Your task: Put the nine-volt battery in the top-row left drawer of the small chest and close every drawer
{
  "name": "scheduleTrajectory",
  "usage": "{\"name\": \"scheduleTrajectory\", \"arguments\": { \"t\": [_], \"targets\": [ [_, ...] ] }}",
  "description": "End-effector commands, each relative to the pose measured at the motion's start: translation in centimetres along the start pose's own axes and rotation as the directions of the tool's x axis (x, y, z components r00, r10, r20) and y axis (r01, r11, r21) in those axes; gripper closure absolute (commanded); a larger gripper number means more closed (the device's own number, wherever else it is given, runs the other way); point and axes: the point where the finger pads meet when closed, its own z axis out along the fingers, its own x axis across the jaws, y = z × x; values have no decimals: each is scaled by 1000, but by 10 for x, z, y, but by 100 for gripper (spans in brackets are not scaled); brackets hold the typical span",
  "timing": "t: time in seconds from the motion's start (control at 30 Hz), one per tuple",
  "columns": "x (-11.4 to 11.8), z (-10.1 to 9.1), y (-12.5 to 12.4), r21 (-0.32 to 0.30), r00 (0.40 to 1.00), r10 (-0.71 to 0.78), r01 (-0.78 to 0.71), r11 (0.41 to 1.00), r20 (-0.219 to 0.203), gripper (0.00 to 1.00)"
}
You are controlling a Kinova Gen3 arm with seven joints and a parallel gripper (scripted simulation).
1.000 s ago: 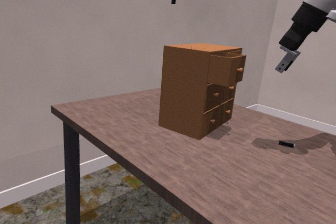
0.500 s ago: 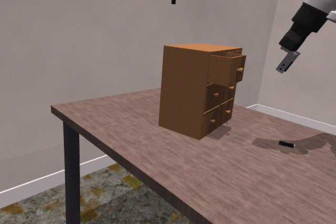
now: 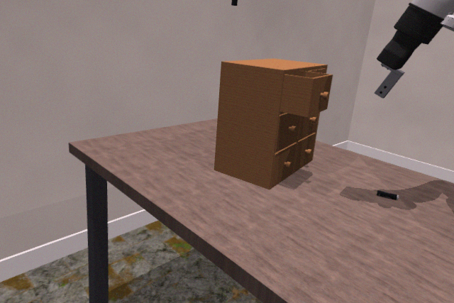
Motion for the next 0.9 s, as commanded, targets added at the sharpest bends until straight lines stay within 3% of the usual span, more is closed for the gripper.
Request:
{"name": "scheduleTrajectory", "arguments": {
  "t": [0.0, 0.87],
  "targets": [
    [0, 0, 0, -1, 1000, 0, 0, 1000, 0, 100],
    [0, 12, 14, -1, 1000, 0, 0, 1000, 0, 100]
  ]
}}
